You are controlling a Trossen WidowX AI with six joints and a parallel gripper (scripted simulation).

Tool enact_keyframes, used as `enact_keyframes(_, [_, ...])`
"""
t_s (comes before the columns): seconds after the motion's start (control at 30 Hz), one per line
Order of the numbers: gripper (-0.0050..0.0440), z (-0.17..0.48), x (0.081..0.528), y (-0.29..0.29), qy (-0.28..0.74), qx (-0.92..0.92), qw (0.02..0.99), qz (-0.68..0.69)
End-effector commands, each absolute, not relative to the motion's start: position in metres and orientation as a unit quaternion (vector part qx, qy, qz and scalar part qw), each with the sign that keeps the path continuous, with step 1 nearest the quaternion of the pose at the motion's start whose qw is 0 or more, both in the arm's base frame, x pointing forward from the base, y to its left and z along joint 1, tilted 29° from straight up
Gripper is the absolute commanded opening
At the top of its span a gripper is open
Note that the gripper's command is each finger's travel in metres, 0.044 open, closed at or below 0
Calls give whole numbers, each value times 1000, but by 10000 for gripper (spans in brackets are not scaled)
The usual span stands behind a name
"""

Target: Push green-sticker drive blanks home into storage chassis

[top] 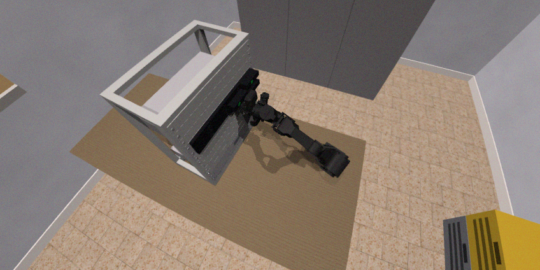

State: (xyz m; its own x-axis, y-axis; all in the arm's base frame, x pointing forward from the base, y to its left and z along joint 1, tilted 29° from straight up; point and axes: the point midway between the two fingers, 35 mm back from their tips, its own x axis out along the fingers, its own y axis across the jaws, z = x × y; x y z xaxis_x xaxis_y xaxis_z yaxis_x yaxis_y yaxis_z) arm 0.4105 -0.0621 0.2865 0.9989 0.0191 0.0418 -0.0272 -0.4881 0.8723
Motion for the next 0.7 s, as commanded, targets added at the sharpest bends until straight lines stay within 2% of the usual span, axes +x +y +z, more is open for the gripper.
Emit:
enact_keyframes(0.0, [0, 315, 412, -64, -24, 856, 514, 49])
enact_keyframes(0.67, [0, 318, 415, -64, -24, 856, 514, 49])
